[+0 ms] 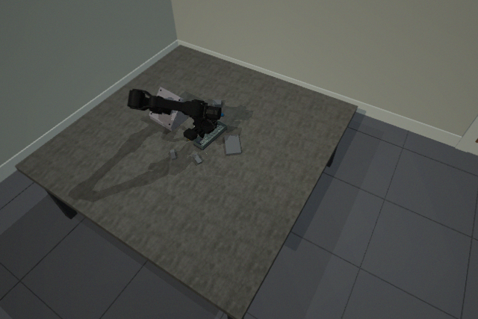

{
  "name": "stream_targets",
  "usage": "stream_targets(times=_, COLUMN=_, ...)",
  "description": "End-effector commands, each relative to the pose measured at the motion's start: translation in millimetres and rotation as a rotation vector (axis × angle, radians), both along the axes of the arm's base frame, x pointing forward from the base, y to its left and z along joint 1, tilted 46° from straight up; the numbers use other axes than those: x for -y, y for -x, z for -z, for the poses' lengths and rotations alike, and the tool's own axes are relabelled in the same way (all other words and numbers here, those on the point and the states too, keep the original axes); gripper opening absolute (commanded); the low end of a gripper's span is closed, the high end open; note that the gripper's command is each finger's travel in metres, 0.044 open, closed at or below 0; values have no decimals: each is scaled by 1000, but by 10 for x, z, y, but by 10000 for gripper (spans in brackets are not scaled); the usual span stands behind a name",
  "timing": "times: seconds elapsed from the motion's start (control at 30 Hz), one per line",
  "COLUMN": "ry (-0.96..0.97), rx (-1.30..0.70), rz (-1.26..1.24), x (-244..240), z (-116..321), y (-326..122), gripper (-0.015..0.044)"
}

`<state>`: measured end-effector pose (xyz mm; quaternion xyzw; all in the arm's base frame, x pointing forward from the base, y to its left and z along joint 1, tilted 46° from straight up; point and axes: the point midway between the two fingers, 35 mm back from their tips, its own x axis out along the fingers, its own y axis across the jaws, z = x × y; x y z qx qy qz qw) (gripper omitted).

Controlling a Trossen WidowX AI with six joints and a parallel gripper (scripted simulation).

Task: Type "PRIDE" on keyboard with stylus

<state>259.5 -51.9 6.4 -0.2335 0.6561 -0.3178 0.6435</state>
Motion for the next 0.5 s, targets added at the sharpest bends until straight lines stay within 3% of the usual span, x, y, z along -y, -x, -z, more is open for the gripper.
stream_targets(times=0.0, ry=3, rx=0, rz=-4, x=-10, z=3, y=20, gripper=0)
stream_targets(times=0.13, ry=3, rx=-1, rz=-4, x=-202, z=181, y=266, gripper=0)
stream_targets(times=0.47, ry=2, rx=-1, rz=-4, x=-216, z=194, y=261, gripper=0)
